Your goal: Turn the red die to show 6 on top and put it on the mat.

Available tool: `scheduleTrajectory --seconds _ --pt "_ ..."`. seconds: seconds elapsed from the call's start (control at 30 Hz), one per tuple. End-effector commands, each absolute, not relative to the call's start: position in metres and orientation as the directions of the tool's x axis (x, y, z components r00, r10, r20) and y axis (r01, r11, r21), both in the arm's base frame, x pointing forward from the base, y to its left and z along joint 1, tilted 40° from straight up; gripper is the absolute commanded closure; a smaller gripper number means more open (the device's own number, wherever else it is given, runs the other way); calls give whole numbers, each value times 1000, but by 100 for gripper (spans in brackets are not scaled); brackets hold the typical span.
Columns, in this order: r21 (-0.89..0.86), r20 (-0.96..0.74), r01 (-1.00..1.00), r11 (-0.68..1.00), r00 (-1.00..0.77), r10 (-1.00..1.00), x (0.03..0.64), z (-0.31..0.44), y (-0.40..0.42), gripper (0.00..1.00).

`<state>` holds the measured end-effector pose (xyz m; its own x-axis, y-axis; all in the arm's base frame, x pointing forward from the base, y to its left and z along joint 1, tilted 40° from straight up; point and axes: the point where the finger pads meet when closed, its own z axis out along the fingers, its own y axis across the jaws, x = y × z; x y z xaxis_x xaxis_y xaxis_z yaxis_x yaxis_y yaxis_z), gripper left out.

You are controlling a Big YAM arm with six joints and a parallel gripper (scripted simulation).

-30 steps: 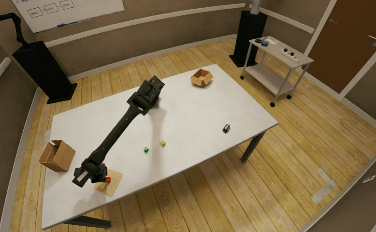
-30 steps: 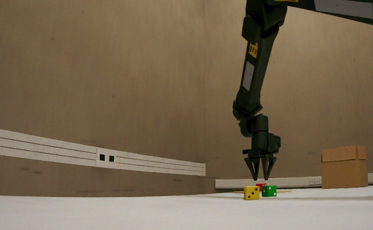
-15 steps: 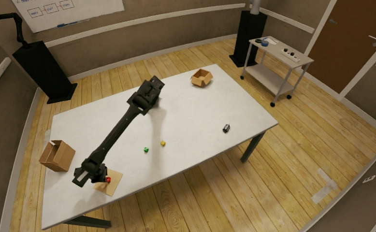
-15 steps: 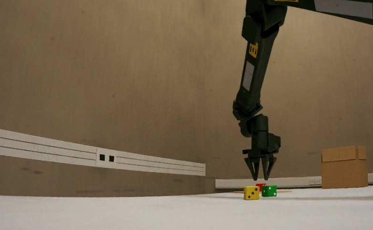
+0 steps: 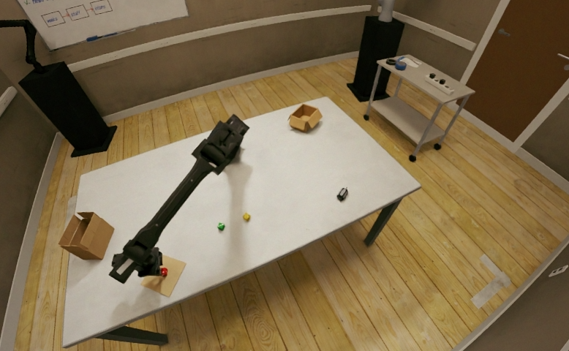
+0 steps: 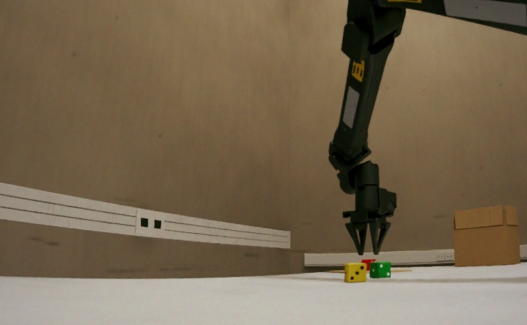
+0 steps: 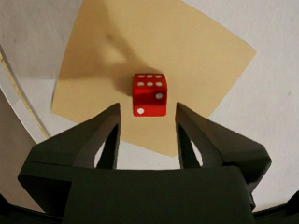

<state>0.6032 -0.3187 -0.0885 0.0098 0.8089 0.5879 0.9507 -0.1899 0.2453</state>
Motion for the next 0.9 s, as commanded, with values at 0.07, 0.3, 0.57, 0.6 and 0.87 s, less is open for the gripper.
scheduleTrajectory --seconds 0.07,0.3,0.57,0.6,0.87 --pt "262 580 946 -189 2 815 611 -73 -313 61" --pt "265 578 946 -188 0 816 611 -70 -313 61" --pt "265 578 946 -188 0 816 611 -70 -313 61" --pt "265 578 946 -188 0 816 611 -70 -313 61" --pt "265 578 946 -188 0 816 611 -70 -313 61"
